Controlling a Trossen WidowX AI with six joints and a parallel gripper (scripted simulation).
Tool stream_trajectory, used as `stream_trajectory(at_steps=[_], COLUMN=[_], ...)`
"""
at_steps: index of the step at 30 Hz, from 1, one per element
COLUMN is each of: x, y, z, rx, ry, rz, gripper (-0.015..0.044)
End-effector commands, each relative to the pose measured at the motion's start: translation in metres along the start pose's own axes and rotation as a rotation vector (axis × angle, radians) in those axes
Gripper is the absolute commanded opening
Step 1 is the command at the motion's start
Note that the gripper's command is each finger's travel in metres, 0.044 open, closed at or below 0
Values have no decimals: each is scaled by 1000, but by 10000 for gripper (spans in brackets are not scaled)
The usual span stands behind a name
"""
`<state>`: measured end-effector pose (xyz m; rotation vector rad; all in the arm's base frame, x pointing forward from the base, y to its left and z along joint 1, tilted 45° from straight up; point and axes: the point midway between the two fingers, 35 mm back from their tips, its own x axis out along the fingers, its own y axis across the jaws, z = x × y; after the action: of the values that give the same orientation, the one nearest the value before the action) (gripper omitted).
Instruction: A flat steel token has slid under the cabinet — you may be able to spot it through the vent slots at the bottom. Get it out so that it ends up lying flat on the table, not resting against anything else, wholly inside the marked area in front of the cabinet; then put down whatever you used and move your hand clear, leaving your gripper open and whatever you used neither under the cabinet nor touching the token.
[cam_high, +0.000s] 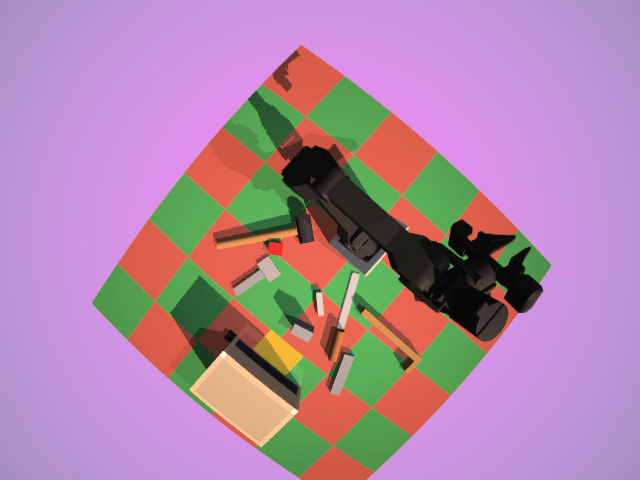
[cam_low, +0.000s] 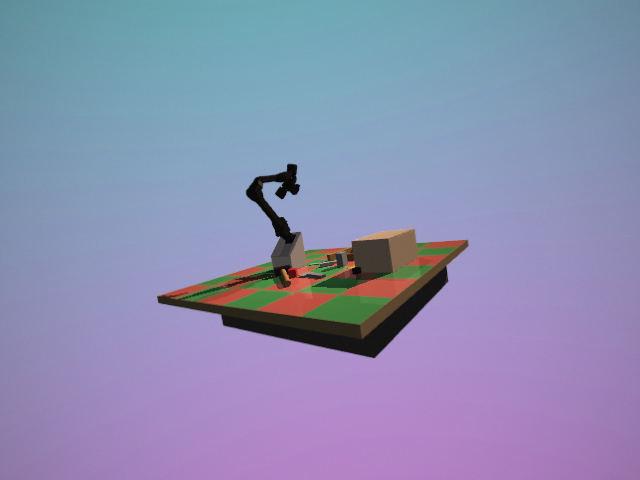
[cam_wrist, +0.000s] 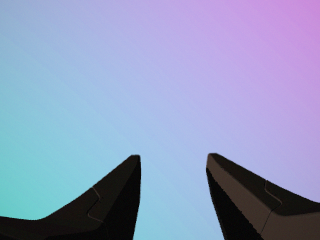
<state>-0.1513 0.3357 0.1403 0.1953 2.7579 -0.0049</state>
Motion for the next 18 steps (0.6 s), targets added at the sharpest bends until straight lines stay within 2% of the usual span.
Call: stream_trajectory(at_steps=[1,5,18], x=[0,-12,-97], y=[0,8,39], z=[0,12,84], rx=[-1,-21,-163], ry=[-2,-46,-371], rz=[2,52,296], gripper=[94,0,0])
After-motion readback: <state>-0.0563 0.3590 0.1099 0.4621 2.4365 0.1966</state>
